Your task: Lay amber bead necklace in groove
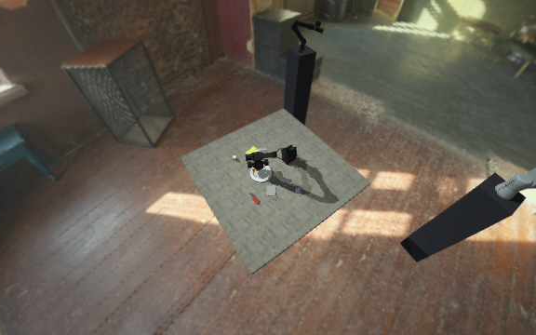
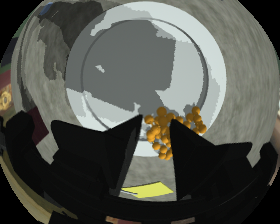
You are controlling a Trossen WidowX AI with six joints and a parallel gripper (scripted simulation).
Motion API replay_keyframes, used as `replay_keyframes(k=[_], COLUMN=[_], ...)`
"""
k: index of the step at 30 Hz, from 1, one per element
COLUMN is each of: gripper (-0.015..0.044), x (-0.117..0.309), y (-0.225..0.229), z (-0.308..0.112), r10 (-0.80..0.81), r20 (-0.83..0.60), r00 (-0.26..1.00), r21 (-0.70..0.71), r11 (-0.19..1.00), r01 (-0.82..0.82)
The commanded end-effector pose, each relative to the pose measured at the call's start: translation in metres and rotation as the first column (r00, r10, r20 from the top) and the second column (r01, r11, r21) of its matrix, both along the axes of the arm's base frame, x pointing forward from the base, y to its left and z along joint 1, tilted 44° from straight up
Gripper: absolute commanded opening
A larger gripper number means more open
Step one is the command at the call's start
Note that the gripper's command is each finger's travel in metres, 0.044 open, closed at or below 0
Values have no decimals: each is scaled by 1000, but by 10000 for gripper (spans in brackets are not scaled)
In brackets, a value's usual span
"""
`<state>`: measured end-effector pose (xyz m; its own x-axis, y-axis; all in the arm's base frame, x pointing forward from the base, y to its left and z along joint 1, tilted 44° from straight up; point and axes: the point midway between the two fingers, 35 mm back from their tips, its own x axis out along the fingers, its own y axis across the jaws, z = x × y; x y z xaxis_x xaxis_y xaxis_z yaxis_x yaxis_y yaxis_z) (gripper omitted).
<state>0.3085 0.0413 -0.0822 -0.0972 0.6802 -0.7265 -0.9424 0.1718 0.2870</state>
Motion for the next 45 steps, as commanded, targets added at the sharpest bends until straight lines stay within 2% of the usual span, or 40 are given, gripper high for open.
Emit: replay_keyframes(k=[1,9,38,40,42,45], gripper=[236,440,440,387,335,256], x=[0,1,-1,0,1,3], y=[0,-8,-11,-13,-18,-26], z=[0,8,11,10,8,3], r10=[1,-3,-4,-57,-200,-421], r20=[1,-4,-7,-54,-181,-366], r00=[1000,1000,1000,997,963,830], r21=[0,3,5,-4,-43,-140], r11=[1000,1000,1000,998,980,906], r01=[-1,3,5,56,195,399])
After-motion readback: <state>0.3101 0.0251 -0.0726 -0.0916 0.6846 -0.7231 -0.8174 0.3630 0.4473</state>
